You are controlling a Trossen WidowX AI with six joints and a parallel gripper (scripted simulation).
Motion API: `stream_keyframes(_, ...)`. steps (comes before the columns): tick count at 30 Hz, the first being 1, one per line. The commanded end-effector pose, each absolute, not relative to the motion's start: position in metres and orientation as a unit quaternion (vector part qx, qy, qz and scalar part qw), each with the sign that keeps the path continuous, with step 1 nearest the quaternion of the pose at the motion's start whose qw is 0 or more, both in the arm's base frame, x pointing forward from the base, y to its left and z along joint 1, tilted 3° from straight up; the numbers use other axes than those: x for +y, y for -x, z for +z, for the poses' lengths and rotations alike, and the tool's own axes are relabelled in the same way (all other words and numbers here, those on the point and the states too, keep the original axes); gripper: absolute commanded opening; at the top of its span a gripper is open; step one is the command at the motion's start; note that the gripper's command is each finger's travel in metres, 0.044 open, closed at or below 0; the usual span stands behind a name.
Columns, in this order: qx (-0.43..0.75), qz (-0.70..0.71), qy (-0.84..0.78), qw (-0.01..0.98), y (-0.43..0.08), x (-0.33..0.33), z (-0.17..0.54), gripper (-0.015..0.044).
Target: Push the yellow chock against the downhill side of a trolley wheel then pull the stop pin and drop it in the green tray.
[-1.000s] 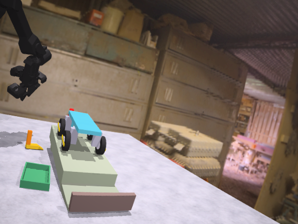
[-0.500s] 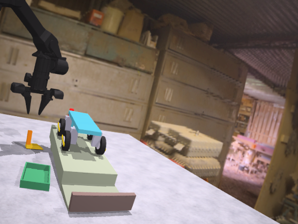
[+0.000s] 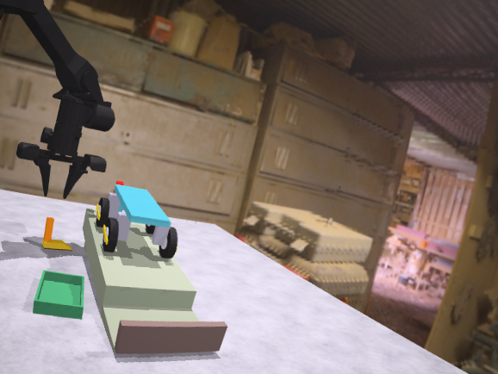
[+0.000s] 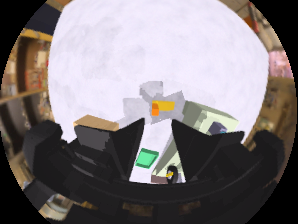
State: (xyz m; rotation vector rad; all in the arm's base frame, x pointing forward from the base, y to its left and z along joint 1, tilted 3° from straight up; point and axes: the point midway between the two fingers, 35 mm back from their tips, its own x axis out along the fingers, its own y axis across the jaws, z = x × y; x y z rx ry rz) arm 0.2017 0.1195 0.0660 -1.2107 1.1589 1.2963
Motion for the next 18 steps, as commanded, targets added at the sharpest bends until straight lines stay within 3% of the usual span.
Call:
stream_keyframes(1,0.483,0.531,0.498,0.486,-0.200,0.118,0.051,0.0190)
stream_keyframes(18,0.483,0.532,0.498,0.486,-0.199,0.118,0.026,0.0190)
